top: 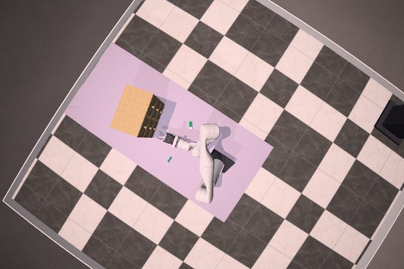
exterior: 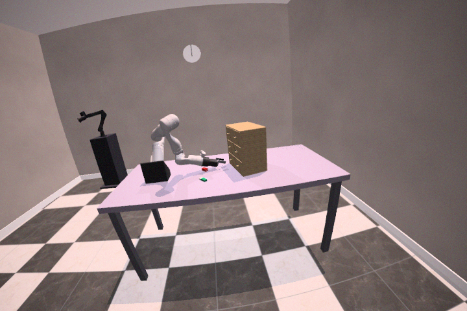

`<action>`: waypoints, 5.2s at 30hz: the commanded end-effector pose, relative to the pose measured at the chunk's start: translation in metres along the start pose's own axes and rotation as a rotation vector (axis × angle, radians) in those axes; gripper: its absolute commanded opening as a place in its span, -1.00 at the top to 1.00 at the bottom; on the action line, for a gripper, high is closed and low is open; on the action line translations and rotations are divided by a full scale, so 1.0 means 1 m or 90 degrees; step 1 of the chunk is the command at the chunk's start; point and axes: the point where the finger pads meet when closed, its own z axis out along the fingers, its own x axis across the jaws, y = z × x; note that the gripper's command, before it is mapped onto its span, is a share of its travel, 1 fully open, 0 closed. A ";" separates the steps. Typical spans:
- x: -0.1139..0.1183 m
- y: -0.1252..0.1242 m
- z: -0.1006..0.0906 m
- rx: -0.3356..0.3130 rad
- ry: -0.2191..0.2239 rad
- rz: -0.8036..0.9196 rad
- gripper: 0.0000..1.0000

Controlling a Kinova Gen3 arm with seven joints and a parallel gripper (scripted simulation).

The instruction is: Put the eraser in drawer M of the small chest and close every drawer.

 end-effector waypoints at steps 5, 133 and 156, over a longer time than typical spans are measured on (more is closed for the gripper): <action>-0.002 -0.004 0.000 0.005 -0.003 -0.005 -1.00; 0.001 -0.095 -0.054 -0.203 0.002 -0.007 -1.00; 0.000 -0.102 -0.063 -0.276 0.003 -0.008 -1.00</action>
